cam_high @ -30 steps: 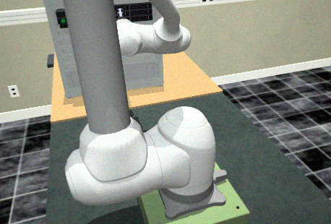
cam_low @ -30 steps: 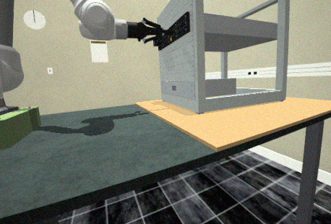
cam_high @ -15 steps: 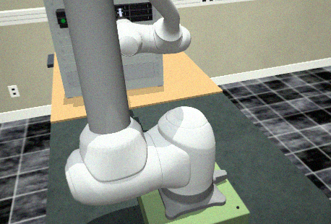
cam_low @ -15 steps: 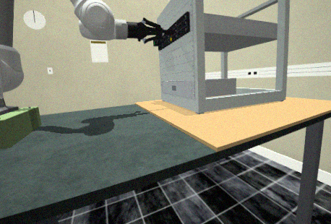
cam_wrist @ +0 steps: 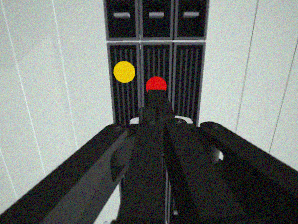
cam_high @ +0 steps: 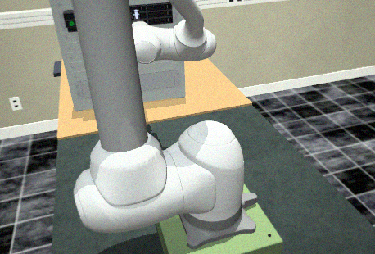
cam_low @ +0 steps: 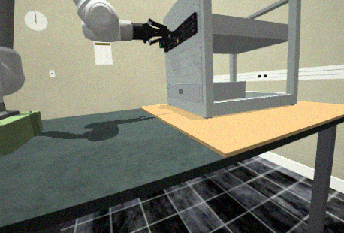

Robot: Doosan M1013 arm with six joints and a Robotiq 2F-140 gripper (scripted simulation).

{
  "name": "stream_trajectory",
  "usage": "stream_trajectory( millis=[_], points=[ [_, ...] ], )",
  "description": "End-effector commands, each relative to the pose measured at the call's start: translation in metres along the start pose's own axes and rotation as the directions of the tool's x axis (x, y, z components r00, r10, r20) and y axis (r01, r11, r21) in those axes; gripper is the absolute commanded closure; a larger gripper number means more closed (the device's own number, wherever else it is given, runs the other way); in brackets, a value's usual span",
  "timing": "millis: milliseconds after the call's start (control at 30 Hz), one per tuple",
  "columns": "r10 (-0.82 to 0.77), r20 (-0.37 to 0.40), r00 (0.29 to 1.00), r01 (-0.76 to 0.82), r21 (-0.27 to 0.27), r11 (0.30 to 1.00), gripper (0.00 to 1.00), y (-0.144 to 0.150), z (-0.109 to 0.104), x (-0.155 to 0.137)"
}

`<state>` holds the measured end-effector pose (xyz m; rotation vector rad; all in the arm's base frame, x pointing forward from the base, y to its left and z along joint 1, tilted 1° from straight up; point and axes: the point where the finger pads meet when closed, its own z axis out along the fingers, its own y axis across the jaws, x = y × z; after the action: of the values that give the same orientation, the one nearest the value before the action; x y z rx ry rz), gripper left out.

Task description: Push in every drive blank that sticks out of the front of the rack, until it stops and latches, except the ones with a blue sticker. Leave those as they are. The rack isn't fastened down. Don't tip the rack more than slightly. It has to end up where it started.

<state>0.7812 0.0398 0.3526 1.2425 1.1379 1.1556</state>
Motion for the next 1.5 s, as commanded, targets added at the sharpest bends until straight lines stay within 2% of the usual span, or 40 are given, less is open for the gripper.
stream_trajectory(
  millis=[0, 300, 367, 600, 1467],
  points=[
    [-0.002, -0.005, 1.000, 0.002, 0.000, 1.000, 0.90, 0.001, -0.003, 0.001],
    [-0.002, -0.005, 1.000, 0.002, 0.000, 1.000, 0.90, 0.001, -0.049, 0.001],
    [-0.002, -0.005, 1.000, 0.002, 0.000, 1.000, 0.90, 0.001, -0.049, 0.001],
    [-0.002, -0.005, 1.000, 0.002, 0.000, 1.000, 0.90, 0.001, -0.078, 0.001],
    [-0.002, -0.005, 1.000, 0.002, 0.000, 1.000, 0.90, 0.001, -0.080, 0.001]
  ],
)
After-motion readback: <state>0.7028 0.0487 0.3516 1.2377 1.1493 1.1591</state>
